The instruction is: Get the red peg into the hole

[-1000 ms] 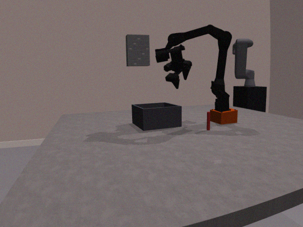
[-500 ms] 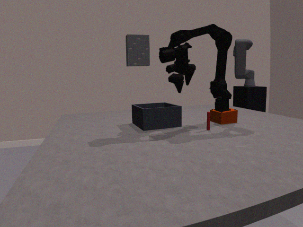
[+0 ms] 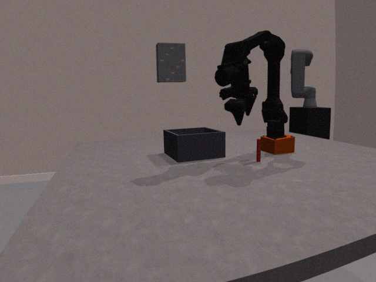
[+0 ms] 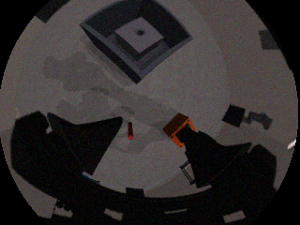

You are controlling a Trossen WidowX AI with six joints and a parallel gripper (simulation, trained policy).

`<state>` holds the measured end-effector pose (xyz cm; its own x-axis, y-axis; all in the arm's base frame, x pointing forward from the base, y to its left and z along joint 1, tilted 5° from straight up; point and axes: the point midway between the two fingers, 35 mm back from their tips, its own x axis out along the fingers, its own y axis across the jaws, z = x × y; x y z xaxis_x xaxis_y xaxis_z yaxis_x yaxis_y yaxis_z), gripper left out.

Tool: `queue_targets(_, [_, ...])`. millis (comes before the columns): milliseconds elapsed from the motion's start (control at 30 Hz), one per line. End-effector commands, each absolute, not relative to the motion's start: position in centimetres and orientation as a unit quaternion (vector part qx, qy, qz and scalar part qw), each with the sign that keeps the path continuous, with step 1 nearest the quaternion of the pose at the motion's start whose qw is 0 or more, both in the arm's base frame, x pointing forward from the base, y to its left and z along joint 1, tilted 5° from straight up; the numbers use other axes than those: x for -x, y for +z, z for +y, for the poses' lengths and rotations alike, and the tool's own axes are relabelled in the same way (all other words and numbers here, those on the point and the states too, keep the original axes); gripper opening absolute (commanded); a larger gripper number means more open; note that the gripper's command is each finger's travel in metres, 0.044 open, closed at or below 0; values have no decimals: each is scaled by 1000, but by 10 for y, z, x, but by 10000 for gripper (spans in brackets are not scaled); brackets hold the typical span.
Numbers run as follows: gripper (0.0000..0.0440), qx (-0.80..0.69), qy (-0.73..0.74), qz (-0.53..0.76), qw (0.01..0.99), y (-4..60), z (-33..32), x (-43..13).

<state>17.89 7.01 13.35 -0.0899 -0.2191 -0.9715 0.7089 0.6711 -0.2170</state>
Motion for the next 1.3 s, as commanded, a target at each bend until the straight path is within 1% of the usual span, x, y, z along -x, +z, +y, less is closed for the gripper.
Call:
queue_targets(0, [440, -189, -357, 652, 641, 122, 85, -173])
queue_targets(367, [440, -193, -332, 649, 657, 81, 121, -165])
queue_targets(767, [440, -190, -303, 637, 683, 30, 133, -166])
queue_targets(833, [428, -187, -300, 638, 684, 24, 133, -166])
queue_targets(900, [389, -183, -298, 641, 683, 17, 132, -165])
queue_targets(1267, [103, -162, -315, 657, 666, -1, 126, -156])
